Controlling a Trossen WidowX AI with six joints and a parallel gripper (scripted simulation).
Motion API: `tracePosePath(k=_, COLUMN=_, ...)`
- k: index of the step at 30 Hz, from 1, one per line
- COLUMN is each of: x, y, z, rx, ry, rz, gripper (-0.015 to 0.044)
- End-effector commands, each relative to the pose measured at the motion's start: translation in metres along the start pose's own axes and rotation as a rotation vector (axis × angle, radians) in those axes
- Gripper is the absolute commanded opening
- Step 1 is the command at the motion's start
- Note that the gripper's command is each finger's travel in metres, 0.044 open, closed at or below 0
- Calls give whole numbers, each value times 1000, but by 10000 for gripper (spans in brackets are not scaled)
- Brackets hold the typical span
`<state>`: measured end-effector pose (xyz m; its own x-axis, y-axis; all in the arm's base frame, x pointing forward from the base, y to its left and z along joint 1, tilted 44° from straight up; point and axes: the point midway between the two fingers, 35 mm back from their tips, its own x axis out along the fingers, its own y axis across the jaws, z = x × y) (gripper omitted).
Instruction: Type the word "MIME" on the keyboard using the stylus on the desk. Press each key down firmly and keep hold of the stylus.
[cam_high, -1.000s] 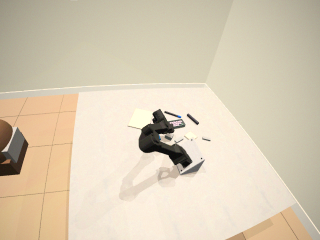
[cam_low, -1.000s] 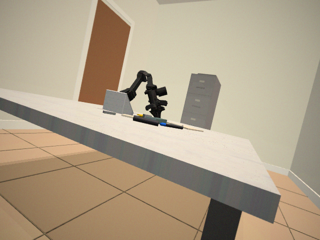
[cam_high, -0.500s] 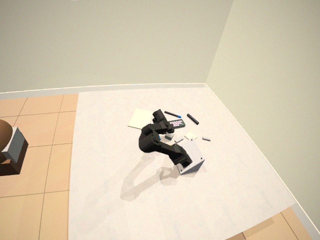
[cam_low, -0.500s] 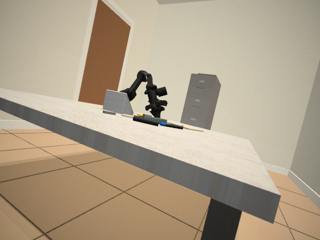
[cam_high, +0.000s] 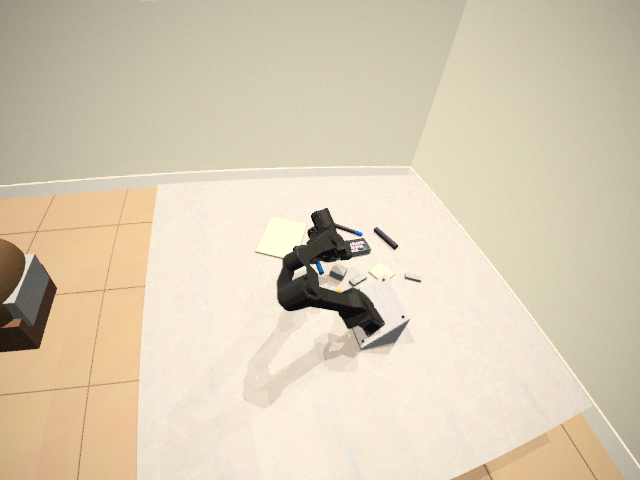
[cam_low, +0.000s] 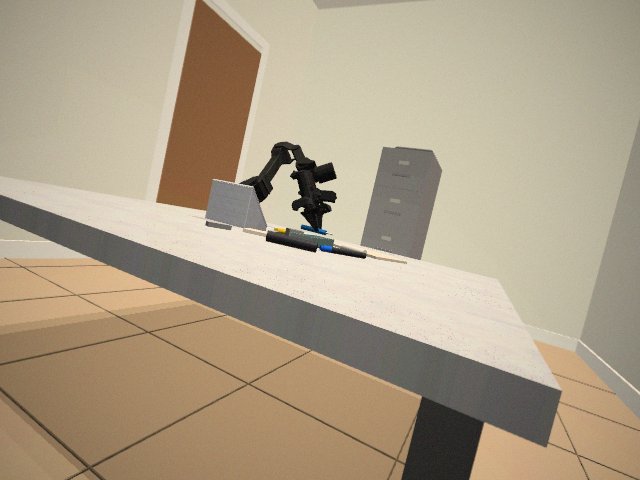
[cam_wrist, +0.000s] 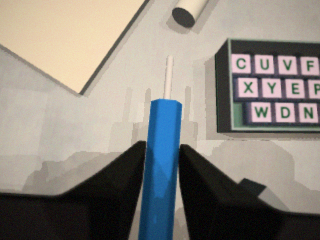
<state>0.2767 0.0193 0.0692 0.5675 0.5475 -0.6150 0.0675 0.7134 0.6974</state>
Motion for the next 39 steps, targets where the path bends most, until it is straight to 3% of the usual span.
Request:
tracePosePath(k=1, x=-14, y=4, z=9, rx=-11, ry=-13, rz=8, gripper=0)
tracePosePath(k=11, x=-13, y=0, z=9, rx=-12, ry=-4, rz=-7, gripper=0)
tracePosePath(k=39, x=-3, y=-63, z=74, rx=-412, ry=287, rz=-356, gripper=0)
